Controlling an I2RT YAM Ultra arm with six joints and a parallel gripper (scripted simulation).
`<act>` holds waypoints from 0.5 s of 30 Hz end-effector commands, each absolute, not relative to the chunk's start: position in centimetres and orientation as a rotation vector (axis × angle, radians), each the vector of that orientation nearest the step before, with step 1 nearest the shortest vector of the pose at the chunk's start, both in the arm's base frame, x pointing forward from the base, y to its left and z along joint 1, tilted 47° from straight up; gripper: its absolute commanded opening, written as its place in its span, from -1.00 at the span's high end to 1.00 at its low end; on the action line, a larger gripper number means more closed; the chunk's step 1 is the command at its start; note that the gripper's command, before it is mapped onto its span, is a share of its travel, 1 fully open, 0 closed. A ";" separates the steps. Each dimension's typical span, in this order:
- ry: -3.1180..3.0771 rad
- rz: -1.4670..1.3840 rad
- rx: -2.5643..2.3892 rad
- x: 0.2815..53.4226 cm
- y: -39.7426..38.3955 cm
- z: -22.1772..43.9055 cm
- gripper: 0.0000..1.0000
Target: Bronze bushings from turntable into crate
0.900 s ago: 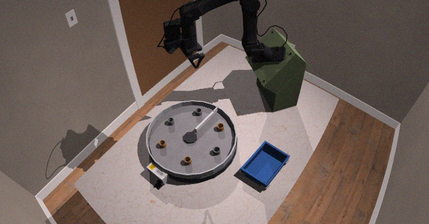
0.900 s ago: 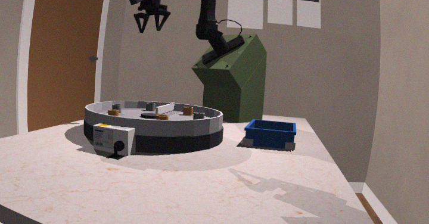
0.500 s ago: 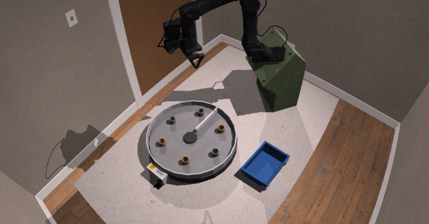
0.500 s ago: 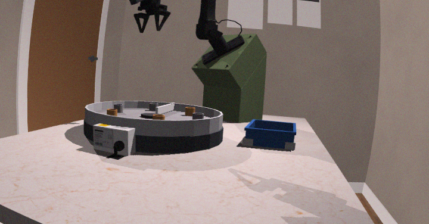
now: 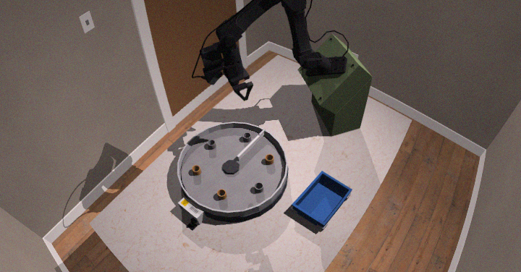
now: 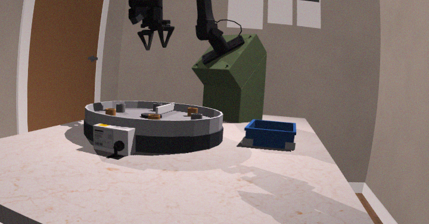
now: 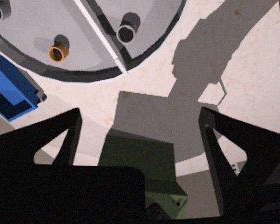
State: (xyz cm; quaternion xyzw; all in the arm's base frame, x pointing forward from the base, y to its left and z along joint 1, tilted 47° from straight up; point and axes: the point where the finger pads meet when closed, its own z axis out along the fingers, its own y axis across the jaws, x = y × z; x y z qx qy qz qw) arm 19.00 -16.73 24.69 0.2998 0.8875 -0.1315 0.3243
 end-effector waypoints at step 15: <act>2.044 -0.324 1.071 26.6 -17.8 21.5 -1.00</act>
